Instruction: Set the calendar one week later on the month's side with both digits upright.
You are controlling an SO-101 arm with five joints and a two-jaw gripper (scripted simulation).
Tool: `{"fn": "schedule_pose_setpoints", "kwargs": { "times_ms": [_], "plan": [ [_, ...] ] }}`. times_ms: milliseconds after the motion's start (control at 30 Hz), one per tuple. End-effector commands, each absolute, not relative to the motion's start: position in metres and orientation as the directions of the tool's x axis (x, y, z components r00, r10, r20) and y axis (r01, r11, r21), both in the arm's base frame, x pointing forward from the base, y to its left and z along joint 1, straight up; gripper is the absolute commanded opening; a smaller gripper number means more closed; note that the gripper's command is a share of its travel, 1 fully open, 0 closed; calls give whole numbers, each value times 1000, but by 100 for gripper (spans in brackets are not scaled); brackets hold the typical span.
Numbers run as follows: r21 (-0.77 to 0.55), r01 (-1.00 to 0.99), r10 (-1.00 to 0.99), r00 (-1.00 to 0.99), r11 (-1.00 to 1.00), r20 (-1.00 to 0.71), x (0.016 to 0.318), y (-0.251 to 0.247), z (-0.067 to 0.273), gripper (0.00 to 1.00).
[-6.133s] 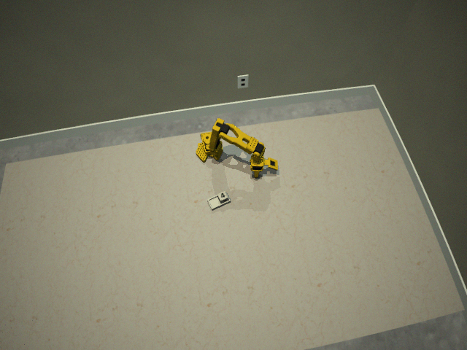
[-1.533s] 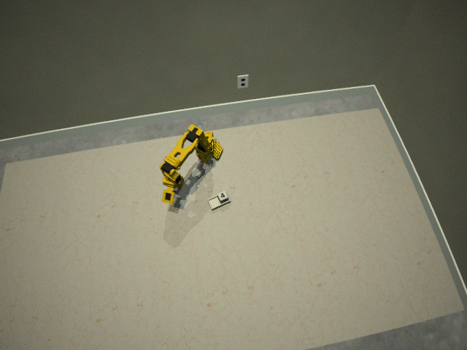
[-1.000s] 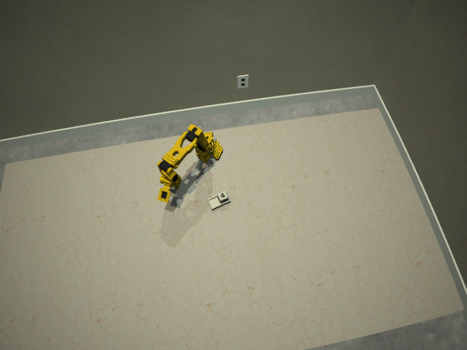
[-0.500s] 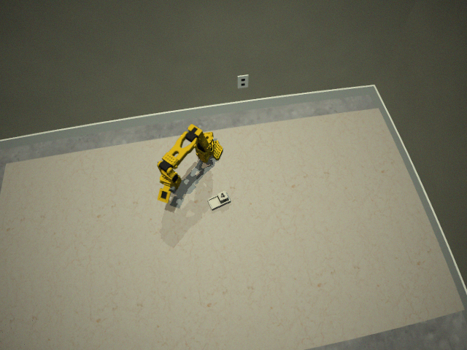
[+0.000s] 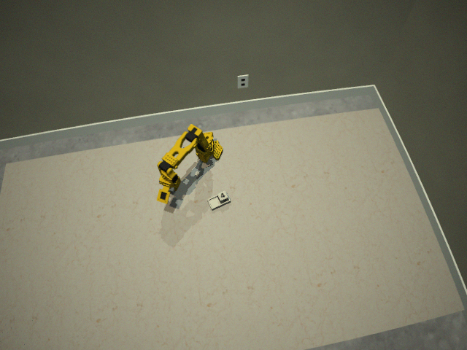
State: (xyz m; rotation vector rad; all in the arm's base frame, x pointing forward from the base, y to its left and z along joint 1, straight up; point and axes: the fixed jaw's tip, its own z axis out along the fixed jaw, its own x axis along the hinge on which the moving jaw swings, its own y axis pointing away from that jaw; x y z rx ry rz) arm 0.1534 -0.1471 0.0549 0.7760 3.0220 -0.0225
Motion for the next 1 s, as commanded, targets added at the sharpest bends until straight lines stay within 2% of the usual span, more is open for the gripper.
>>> {"fn": "schedule_pose_setpoints", "kwargs": {
  "times_ms": [0, 967],
  "plan": [
    [-14, 498, 497, -866, 867, -49, 154, -150, 57, 0],
    [-14, 498, 497, -866, 867, -49, 155, -150, 46, 0]
  ]
}}
